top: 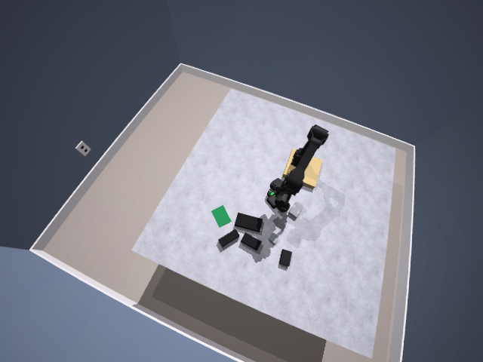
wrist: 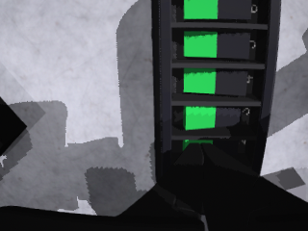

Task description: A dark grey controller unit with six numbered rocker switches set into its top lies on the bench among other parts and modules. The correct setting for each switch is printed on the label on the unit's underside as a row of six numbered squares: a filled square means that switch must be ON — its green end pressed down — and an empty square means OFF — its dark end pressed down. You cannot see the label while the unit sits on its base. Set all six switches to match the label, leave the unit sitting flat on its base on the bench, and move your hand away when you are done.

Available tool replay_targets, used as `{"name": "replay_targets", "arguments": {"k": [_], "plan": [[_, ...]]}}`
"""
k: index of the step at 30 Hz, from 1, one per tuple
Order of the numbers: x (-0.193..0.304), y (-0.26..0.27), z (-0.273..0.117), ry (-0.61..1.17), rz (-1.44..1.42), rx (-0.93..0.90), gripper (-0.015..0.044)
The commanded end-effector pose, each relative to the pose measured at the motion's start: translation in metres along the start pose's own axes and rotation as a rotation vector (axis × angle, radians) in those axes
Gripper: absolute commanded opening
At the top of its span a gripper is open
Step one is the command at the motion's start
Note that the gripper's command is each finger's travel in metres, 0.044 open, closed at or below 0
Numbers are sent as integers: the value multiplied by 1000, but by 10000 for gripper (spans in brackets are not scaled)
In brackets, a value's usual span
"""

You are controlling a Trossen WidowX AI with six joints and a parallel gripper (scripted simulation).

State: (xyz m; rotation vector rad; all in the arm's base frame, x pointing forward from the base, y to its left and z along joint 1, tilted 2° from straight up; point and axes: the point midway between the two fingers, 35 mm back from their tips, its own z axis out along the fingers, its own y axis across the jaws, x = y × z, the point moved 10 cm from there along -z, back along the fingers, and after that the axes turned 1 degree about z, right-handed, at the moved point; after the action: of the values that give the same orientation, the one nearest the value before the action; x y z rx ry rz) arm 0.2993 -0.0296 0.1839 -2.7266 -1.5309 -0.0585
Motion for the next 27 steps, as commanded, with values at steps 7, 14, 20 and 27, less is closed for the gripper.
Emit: {"name": "replay_targets", "arguments": {"k": [7,14,20,27], "plan": [[20,-2,5,1,0,5,0],[20,-2,16,1,0,5,0],[20,-2,26,1,0,5,0],[20,-2,37,1,0,5,0]]}}
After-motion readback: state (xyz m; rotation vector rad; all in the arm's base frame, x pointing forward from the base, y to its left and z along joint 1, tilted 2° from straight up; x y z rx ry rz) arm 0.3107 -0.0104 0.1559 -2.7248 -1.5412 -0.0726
